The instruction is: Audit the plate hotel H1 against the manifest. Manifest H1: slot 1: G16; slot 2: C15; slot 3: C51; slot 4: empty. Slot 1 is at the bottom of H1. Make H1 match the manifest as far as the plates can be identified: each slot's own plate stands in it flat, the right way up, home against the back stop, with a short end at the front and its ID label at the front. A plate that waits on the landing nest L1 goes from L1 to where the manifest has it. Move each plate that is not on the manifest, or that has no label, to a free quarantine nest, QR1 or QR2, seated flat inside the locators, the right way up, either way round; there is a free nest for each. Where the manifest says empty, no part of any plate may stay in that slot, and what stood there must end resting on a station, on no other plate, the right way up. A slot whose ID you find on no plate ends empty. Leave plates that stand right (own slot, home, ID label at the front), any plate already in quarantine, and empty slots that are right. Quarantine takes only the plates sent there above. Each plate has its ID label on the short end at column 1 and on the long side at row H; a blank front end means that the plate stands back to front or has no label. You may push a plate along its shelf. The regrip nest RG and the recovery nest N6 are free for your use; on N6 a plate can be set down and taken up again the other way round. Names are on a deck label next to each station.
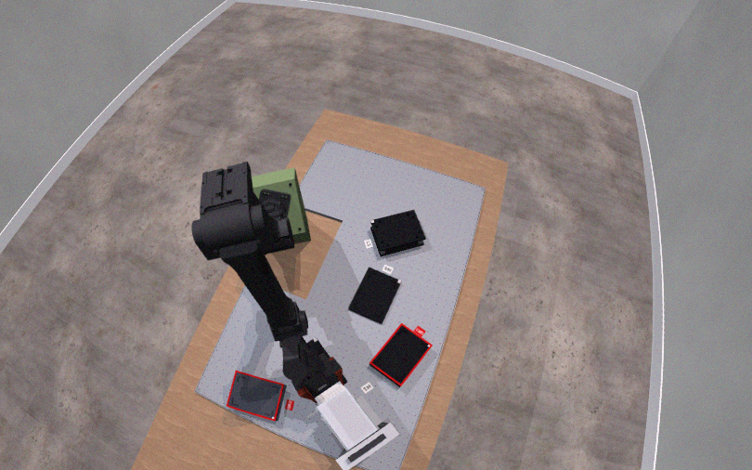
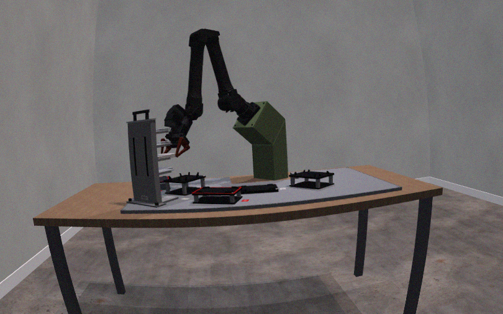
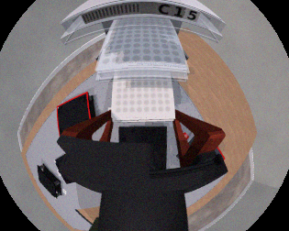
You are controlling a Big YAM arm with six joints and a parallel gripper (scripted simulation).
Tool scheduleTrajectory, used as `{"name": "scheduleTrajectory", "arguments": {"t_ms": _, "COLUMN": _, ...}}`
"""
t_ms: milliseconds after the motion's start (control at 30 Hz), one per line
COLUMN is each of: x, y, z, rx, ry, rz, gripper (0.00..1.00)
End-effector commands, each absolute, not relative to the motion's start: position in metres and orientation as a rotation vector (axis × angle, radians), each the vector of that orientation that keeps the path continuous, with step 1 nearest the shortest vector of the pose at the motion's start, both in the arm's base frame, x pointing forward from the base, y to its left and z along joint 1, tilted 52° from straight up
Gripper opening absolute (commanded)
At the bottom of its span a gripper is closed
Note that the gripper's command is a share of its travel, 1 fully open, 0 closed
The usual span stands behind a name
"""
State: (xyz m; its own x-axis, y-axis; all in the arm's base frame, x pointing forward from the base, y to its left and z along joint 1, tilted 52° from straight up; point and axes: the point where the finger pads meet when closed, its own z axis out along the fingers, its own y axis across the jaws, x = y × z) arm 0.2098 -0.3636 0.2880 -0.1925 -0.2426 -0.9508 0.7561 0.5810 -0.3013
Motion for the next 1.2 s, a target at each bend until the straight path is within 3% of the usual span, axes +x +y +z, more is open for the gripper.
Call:
{"name": "scheduleTrajectory", "arguments": {"t_ms": 0, "x": 0.202, "y": -0.358, "z": 0.299, "rx": 0.432, "ry": 1.471, "rz": -0.985, "gripper": 0.86}}
{"name": "scheduleTrajectory", "arguments": {"t_ms": 1167, "x": 0.179, "y": -0.342, "z": 0.268, "rx": 0.437, "ry": 1.473, "rz": -0.980, "gripper": 0.86}}
